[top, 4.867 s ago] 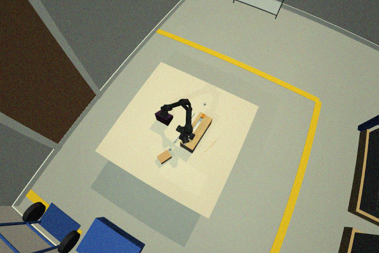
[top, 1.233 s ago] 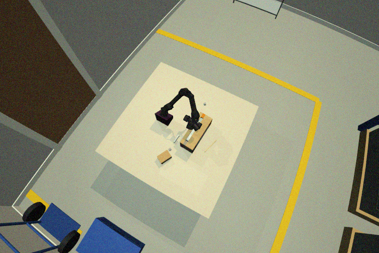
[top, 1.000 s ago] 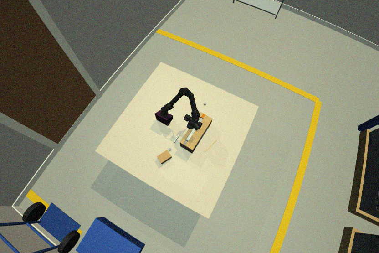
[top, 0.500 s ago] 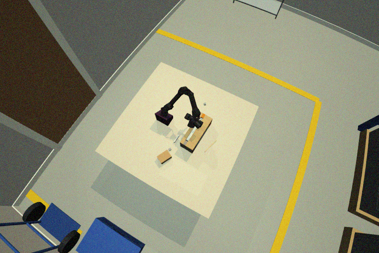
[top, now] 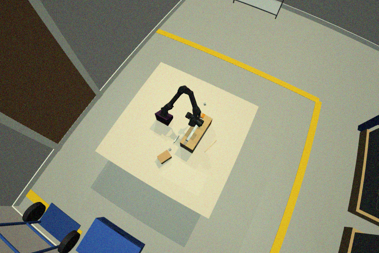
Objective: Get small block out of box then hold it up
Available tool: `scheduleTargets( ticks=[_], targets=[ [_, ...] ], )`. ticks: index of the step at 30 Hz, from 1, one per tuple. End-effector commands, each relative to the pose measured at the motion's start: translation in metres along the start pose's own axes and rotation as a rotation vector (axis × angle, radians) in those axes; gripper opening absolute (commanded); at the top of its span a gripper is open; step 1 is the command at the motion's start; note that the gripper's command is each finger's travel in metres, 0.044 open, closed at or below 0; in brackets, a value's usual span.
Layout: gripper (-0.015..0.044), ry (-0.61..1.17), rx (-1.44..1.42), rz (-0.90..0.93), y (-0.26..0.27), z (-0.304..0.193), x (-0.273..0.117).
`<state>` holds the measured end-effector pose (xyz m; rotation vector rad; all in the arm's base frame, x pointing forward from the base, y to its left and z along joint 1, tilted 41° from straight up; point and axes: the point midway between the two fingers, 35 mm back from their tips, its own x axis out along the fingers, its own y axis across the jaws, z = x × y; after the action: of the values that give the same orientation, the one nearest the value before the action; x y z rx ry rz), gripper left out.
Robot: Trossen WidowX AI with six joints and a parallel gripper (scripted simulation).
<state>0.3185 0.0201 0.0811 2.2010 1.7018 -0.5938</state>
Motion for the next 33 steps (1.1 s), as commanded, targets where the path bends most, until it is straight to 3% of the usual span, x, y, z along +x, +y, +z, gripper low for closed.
scheduleTargets(
  ticks=[1,12,20,26,30,33],
  targets=[
    [0.04,0.004,-0.006,0.002,0.0,-0.006,0.002],
    [0.04,0.004,-0.006,0.002,0.001,-0.016,0.003],
    [0.04,-0.003,0.001,0.0,0.0,-0.031,-0.056],
    [0.04,0.0,0.003,0.01,0.002,-0.029,-0.054],
    [0.0295,-0.052,-0.206,0.095,0.013,-0.029,-0.069],
    [0.0285,-0.09,-0.449,0.084,0.009,-0.034,-0.067]
  ],
)
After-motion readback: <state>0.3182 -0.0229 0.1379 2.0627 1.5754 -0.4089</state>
